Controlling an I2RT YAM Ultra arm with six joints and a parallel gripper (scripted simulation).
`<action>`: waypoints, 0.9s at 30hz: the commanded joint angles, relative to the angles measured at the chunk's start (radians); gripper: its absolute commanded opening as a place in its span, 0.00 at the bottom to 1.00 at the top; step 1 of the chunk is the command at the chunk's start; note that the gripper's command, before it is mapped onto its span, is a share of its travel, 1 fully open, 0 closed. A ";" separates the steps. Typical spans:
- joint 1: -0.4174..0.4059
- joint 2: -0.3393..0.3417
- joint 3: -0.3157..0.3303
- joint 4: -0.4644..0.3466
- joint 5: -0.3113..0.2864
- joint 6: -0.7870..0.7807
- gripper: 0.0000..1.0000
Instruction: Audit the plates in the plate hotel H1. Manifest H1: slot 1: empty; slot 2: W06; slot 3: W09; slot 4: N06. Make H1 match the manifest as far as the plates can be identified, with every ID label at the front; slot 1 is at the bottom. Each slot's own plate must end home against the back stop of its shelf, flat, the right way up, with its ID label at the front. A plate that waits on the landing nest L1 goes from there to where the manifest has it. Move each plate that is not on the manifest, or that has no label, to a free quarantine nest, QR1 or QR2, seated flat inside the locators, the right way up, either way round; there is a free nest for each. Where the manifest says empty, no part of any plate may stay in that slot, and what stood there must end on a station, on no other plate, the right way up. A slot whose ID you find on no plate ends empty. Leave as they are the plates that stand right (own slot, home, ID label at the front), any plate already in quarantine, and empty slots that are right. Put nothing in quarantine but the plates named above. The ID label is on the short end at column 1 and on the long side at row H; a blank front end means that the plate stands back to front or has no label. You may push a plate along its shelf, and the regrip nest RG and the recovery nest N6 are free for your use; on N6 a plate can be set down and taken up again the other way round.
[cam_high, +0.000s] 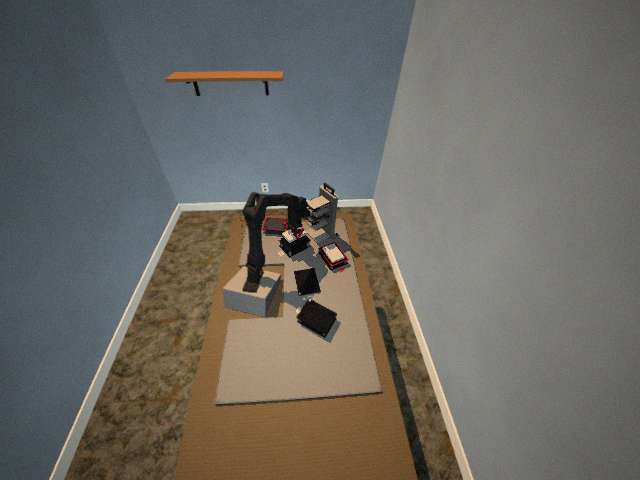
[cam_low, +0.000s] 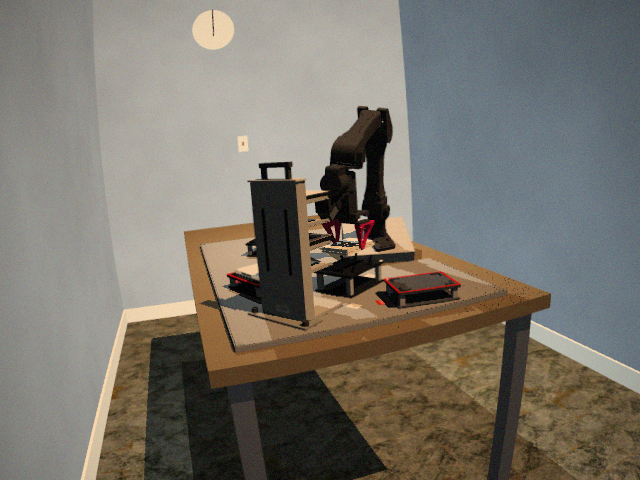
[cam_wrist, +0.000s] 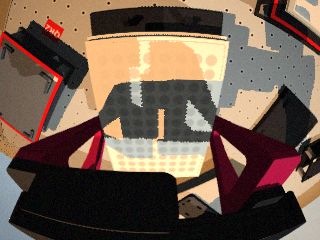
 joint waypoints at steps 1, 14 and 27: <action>0.005 0.001 0.003 0.023 0.006 0.006 0.86; 0.012 0.010 -0.037 0.056 0.007 0.012 0.86; 0.013 0.007 -0.058 0.085 0.009 0.015 0.86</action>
